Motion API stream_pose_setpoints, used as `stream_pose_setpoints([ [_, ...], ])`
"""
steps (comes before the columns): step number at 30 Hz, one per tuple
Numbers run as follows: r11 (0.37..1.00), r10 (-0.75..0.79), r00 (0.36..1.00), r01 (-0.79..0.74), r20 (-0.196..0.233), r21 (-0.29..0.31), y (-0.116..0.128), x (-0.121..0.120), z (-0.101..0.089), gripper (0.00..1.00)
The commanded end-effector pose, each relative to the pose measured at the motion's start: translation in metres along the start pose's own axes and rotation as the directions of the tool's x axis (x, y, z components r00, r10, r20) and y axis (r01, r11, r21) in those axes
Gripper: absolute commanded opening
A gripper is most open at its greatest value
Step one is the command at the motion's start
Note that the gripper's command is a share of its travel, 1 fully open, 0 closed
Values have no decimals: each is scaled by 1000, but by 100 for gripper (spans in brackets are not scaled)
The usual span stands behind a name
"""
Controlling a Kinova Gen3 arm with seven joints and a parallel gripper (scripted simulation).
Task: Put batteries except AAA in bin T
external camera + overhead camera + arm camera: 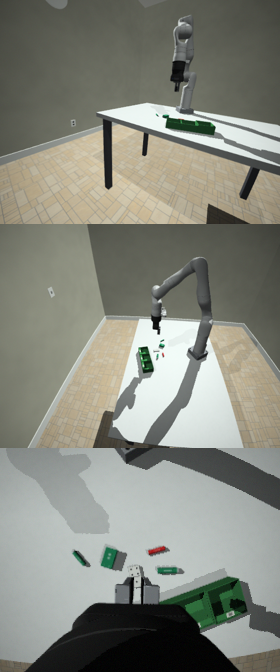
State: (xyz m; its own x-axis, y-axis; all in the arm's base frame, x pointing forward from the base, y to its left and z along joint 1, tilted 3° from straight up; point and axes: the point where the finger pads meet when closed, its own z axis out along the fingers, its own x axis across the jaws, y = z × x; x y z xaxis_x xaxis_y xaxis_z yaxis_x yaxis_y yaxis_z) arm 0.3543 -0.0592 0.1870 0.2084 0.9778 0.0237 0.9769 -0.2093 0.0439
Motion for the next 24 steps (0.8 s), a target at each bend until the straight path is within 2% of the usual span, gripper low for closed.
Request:
stream_pose_setpoints([
  [1,996,92,996,-92,-1,7,11,7,14,31],
  [5,957,288,958,-288,0,7,34,17,37,31],
  [11,854,521,854,-521,-3,0,67,31,71,31],
  [13,854,521,854,-521,-3,0,67,31,71,31],
  [14,801,599,801,-599,2,6,73,33,76,31],
  [16,737,676,737,-676,3,6,84,38,88,31],
  [22,521,853,521,-853,1,4,118,52,122,31],
  [24,439,899,439,-899,0,4,119,53,123,31],
])
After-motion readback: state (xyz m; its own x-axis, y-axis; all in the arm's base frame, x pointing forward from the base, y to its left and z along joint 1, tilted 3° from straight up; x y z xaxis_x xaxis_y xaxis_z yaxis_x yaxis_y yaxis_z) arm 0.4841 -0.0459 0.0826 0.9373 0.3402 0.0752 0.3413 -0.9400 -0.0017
